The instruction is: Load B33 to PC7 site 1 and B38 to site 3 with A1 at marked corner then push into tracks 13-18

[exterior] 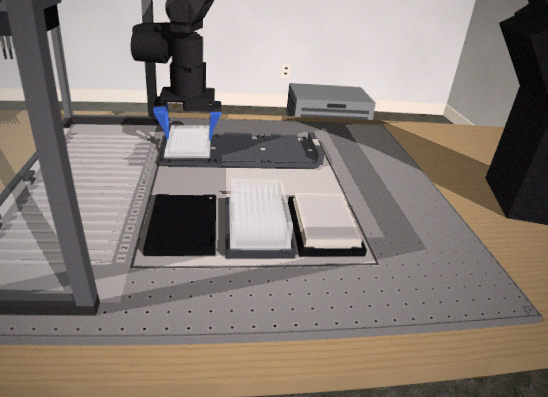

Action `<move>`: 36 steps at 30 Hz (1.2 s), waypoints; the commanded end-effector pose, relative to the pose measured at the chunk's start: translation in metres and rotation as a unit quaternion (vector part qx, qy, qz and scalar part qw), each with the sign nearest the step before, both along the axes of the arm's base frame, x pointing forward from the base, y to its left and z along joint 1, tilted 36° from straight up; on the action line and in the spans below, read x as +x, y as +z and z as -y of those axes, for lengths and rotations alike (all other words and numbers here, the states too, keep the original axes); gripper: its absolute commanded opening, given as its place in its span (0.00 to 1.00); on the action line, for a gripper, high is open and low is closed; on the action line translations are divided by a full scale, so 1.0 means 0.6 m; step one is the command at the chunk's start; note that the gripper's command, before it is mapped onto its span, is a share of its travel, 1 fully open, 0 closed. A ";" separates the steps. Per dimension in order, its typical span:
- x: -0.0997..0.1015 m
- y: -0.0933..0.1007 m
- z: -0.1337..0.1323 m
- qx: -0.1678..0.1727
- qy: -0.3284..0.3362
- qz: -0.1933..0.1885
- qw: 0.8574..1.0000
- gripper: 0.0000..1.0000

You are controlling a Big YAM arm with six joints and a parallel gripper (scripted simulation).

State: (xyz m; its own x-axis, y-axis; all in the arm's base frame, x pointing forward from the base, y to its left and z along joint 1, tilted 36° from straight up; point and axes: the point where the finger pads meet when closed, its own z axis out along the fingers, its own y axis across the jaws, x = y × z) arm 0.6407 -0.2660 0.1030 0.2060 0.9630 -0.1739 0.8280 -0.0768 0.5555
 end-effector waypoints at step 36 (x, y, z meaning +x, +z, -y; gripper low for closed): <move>0.028 0.006 0.035 -0.009 -0.005 0.019 1.000 0.00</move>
